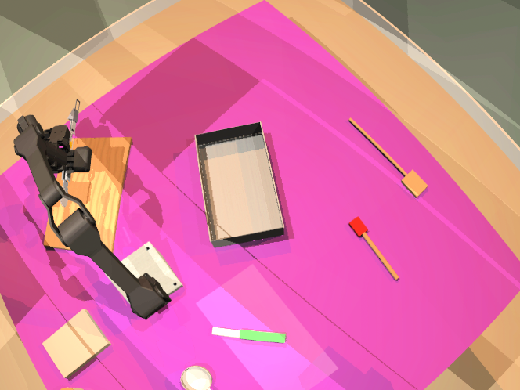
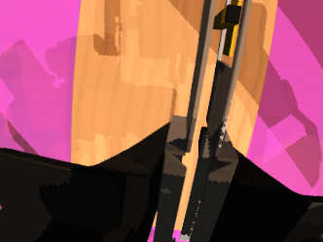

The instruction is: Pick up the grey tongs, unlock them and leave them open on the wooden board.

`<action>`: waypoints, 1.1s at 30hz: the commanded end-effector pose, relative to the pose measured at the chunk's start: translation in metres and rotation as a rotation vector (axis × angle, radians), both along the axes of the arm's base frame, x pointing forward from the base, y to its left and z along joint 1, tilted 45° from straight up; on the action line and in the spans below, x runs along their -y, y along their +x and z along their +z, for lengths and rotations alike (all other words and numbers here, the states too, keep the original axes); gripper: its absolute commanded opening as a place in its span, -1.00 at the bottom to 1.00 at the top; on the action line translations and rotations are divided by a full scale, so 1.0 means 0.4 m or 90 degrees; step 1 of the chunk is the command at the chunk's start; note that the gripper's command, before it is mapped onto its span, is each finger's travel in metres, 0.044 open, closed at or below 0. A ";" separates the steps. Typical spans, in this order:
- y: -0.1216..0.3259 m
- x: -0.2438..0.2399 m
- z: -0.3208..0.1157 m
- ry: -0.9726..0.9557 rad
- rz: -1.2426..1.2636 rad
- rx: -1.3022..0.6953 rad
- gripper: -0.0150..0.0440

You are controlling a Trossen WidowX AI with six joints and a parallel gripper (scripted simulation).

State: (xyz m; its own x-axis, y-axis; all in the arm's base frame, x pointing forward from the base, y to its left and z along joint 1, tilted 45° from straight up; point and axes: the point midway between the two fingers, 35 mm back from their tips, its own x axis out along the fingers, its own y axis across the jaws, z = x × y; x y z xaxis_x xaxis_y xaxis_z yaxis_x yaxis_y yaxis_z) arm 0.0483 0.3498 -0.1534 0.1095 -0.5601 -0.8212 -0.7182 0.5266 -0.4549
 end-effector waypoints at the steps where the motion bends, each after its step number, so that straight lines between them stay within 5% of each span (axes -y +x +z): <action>1: 0.005 -0.007 0.012 -0.016 -0.020 -0.022 -1.00; 33: 0.010 0.024 0.013 -0.089 -0.096 -0.086 -1.00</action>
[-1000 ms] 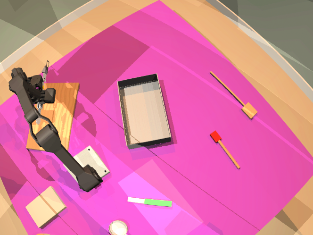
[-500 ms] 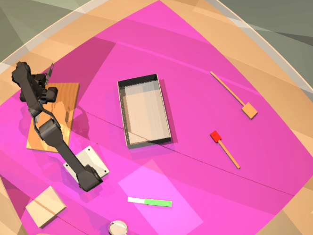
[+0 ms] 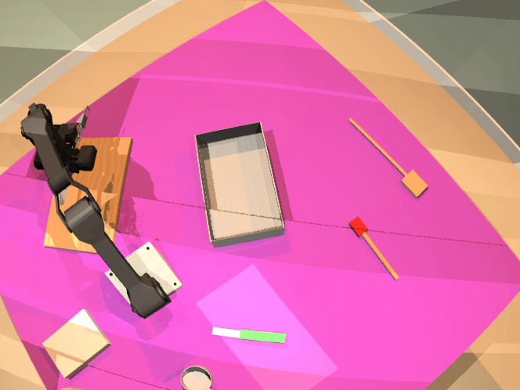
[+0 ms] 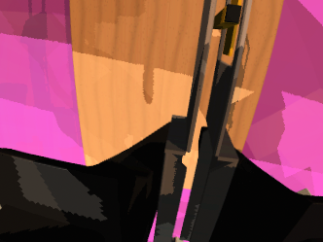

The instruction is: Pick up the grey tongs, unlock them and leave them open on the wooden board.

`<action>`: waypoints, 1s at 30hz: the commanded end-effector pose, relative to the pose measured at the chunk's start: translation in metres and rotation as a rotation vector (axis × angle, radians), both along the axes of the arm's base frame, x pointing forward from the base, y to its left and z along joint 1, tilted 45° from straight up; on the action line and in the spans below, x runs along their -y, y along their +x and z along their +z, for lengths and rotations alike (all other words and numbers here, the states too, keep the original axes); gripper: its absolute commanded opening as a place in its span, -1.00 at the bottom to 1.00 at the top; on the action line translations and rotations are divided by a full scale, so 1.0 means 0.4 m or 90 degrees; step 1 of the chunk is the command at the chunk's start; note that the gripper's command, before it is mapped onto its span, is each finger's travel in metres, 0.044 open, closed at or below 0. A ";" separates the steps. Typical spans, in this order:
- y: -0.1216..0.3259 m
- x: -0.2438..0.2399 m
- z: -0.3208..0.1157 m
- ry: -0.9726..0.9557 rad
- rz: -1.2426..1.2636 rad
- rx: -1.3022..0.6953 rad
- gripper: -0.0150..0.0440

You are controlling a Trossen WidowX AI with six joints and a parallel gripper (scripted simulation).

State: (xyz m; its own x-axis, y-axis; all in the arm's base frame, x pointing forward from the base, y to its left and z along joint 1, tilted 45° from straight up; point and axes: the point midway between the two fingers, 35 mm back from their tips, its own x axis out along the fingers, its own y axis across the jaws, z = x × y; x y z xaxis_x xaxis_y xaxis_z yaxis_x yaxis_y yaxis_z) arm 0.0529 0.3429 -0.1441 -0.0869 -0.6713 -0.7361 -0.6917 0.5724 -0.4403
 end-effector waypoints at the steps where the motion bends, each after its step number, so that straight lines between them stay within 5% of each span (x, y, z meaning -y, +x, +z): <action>1: -0.002 0.009 -0.013 0.000 0.001 -0.004 -1.00; 30: -0.012 0.084 -0.106 0.000 0.002 -0.004 -1.00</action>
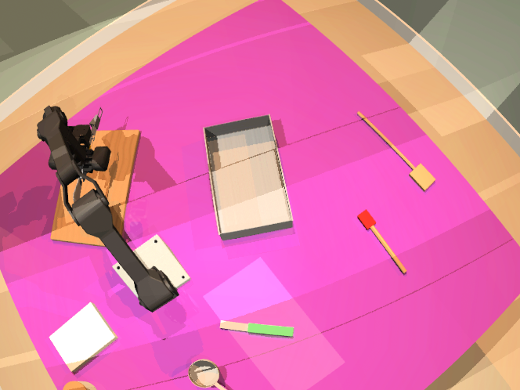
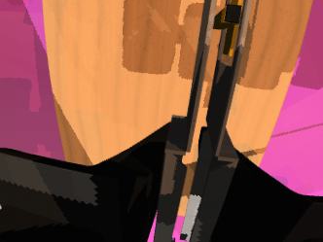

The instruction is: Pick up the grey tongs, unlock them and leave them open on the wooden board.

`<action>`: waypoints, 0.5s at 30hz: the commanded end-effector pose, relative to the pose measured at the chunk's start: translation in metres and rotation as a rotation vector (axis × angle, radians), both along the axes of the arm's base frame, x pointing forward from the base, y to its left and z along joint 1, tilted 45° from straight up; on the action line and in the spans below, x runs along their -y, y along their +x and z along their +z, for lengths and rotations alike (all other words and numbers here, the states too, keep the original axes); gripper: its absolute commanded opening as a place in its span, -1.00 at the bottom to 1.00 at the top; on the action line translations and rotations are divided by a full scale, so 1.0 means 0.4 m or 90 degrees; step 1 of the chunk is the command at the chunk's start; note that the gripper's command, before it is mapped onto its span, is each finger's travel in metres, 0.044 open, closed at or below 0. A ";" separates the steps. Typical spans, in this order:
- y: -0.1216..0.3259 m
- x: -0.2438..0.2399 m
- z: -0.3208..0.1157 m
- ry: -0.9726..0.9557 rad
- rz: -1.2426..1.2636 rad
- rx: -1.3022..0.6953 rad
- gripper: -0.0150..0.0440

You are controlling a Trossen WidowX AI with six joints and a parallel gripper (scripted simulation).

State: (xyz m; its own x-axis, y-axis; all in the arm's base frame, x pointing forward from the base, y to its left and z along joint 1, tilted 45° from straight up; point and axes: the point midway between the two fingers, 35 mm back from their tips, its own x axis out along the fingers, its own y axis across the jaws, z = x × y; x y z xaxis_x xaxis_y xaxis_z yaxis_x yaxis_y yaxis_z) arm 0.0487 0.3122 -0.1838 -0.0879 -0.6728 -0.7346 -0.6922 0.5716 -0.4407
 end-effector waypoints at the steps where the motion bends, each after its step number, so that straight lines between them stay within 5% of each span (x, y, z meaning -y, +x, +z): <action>1: -0.002 0.010 -0.010 0.001 0.002 -0.003 -1.00; 15: -0.007 0.053 -0.049 0.001 0.002 -0.003 -1.00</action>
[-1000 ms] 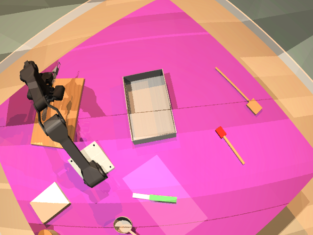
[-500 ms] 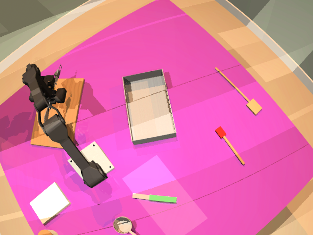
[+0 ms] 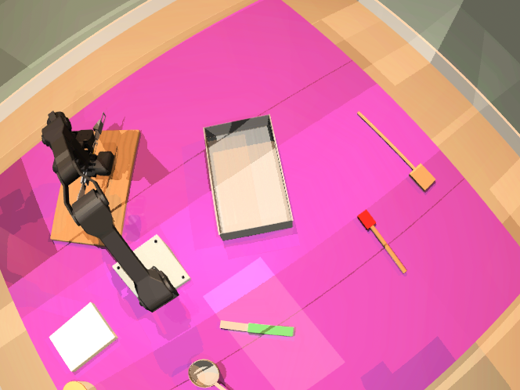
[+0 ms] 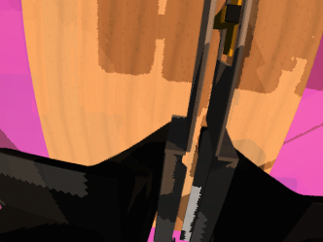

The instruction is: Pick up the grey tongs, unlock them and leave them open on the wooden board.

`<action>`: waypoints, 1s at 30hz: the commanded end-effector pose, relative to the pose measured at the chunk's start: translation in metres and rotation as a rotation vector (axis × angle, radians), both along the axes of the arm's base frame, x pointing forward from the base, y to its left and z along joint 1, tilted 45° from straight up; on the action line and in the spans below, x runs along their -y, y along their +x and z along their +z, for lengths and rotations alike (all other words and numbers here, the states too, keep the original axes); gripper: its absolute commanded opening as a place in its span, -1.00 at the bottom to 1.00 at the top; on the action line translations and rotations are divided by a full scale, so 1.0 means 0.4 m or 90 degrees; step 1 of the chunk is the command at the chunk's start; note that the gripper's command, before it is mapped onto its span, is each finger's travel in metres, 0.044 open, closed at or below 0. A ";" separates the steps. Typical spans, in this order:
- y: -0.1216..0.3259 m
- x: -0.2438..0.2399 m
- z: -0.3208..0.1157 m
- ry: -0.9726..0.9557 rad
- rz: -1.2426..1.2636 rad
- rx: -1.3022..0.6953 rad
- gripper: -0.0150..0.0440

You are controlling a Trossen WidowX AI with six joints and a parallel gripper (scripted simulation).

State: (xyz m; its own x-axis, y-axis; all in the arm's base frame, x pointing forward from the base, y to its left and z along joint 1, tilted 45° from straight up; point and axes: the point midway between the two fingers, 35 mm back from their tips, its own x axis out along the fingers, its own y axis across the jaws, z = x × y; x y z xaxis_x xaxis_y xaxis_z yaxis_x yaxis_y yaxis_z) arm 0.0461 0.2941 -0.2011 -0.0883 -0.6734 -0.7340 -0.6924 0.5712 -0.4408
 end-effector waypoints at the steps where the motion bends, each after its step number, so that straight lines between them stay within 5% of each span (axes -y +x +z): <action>1: -0.001 0.011 -0.008 0.002 0.002 -0.002 -1.00; 18: -0.007 0.052 -0.040 0.001 0.002 -0.002 -1.00; 30: -0.008 0.053 -0.040 -0.002 0.000 -0.001 0.07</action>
State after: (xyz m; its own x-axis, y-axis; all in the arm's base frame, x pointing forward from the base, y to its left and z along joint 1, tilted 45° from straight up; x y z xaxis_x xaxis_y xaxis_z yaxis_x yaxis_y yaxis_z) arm 0.0431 0.2727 -0.2171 -0.0889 -0.6760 -0.7316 -0.6927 0.5697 -0.4422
